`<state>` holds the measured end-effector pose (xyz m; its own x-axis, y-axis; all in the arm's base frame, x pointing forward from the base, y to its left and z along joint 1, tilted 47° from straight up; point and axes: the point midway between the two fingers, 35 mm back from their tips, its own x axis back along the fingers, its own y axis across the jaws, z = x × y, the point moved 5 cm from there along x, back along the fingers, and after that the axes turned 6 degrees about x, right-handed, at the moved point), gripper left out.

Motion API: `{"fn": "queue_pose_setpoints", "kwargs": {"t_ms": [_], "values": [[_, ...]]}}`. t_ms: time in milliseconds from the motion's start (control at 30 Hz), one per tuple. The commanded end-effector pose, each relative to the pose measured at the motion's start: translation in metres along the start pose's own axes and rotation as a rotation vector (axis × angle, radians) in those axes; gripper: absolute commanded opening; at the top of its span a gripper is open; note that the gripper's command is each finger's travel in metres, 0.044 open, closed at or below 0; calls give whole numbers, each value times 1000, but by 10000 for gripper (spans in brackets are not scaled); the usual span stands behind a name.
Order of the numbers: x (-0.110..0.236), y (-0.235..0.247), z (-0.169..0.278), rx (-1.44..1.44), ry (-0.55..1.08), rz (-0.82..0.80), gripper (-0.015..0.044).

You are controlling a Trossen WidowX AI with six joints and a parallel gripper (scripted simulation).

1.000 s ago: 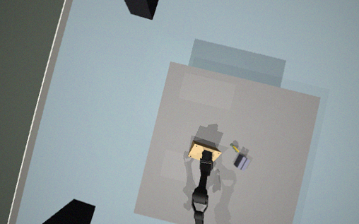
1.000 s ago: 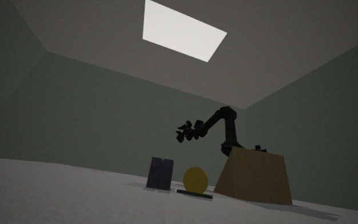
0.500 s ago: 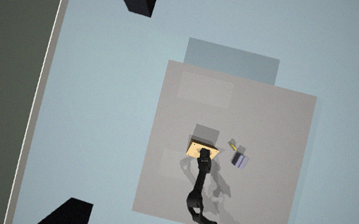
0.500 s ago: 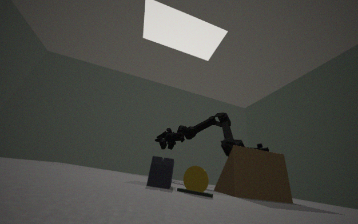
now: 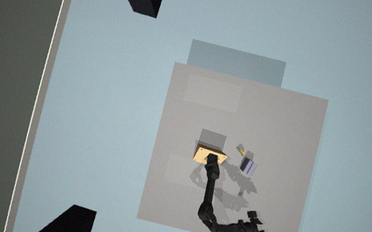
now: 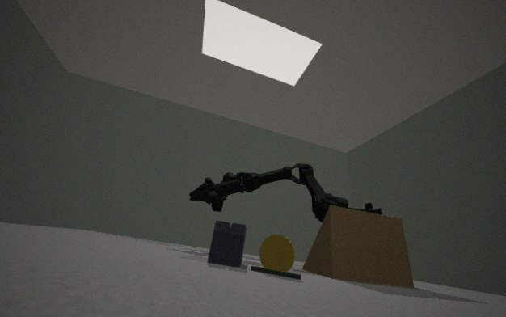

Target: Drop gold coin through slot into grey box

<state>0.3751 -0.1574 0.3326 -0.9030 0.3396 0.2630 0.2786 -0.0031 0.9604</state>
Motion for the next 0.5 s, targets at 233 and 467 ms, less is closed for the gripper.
{"fn": "queue_pose_setpoints", "kwargs": {"t_ms": [233,467], "values": [[-27,-122,120,204,162,508,161],[-2,-199,187,458,245,803,161]]}}
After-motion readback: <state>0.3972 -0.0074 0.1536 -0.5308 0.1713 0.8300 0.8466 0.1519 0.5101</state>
